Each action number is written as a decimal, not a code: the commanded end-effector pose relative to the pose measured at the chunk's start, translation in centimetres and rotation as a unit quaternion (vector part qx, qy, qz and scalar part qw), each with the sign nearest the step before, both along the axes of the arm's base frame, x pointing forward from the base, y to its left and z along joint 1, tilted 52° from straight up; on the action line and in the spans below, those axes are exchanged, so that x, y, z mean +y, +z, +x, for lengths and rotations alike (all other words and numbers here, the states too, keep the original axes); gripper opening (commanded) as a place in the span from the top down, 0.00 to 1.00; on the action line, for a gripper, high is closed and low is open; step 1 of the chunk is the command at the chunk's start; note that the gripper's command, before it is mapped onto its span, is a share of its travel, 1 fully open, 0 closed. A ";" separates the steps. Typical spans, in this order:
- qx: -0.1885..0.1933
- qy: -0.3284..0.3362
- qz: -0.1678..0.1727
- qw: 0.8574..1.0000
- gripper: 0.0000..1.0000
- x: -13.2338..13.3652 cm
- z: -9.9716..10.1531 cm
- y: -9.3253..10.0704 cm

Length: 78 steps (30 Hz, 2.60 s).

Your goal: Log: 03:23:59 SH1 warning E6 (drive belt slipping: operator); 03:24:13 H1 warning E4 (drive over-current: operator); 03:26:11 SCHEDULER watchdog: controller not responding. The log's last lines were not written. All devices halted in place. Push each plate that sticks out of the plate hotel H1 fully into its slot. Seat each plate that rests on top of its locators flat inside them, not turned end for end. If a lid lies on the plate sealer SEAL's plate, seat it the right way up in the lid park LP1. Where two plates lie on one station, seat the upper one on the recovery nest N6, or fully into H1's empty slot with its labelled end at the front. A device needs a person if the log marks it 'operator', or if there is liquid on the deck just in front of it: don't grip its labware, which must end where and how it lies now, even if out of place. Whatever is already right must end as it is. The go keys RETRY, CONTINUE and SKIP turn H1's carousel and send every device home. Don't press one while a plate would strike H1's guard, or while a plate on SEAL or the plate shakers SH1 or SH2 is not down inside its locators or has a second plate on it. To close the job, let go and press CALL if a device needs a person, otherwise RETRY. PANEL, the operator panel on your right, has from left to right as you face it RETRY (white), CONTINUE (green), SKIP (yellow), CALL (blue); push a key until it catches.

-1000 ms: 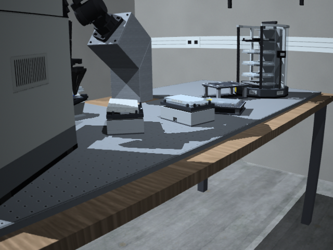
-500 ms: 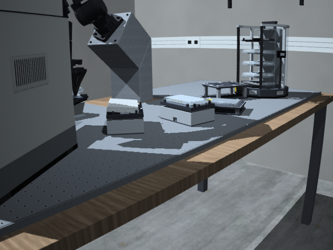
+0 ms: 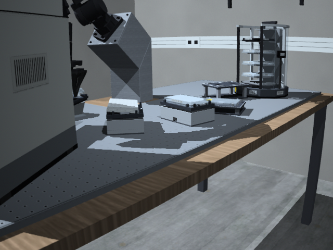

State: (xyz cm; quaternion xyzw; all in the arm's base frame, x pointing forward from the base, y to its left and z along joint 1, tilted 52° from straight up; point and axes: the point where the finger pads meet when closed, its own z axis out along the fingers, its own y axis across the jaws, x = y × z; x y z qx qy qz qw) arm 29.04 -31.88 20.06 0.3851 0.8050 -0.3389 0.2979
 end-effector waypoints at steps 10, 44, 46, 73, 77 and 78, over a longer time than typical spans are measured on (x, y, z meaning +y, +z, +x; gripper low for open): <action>0.000 -0.002 -0.003 1.000 0.16 -0.7 0.0 -0.1; 0.000 -0.002 -0.004 1.000 0.16 -1.1 0.1 -0.4; 0.001 -0.002 -0.003 1.000 0.16 -1.2 0.1 -0.5; 0.001 -0.002 -0.003 1.000 0.16 -1.4 0.2 -0.7; 0.001 -0.002 -0.003 1.000 0.16 -1.4 0.2 -0.7; 0.001 -0.002 -0.003 1.000 0.16 -1.4 0.2 -0.7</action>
